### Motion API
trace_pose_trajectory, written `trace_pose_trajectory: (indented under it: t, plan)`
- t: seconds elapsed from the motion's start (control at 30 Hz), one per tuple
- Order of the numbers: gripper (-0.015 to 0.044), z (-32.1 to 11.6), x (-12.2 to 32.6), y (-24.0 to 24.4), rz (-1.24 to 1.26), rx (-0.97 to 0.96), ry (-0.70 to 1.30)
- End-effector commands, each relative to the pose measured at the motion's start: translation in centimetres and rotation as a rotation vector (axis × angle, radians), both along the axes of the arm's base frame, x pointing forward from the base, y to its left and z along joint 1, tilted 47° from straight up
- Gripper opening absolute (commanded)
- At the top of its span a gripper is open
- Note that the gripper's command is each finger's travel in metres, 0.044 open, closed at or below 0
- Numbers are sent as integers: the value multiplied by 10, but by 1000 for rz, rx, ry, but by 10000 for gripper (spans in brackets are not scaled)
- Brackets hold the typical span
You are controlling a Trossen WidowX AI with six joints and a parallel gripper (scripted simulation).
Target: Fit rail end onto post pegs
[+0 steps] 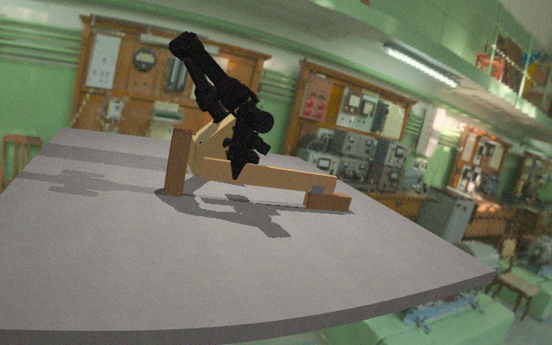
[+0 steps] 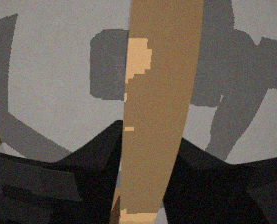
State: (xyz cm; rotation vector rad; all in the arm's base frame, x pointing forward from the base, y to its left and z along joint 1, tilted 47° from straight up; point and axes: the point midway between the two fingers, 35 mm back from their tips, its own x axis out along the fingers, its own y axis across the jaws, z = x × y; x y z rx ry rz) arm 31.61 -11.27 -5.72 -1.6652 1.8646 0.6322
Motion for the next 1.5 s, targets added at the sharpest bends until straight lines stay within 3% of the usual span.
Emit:
trace_pose_trajectory:
  t: [0.0, 1.47]
  plan:
    - [0, 3, 1, 0, 5, -1, -4]
    - [0, 13, 0, -9, 5, -1, -4]
